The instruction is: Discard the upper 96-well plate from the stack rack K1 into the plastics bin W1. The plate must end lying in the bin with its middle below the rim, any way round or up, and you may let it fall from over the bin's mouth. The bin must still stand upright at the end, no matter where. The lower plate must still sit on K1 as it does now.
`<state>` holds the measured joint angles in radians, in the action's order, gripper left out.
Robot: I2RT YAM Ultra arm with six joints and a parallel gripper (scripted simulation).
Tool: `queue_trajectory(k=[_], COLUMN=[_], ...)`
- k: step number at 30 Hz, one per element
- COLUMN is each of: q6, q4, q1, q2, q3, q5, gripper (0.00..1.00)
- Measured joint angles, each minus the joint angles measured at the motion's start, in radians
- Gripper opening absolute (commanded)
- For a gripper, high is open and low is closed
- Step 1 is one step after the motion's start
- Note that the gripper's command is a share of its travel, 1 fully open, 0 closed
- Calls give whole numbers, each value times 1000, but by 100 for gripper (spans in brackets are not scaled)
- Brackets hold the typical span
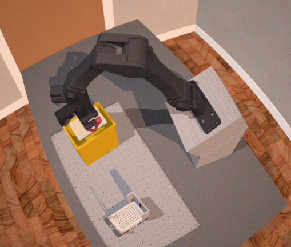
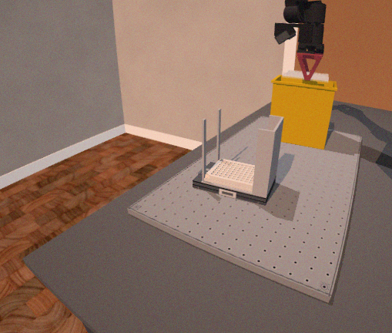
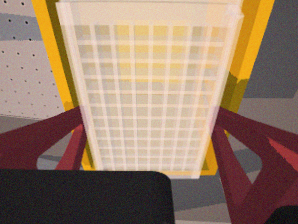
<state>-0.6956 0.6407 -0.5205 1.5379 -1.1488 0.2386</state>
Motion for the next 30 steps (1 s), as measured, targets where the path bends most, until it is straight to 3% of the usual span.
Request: queue_trajectory(k=[20, 21, 30], q6=[-2, -2, -2], q4=[2, 2, 2], q1=[0, 0, 0], q2=[0, 0, 0], q3=[0, 0, 0], q5=[0, 0, 0], gripper=[0, 100, 100])
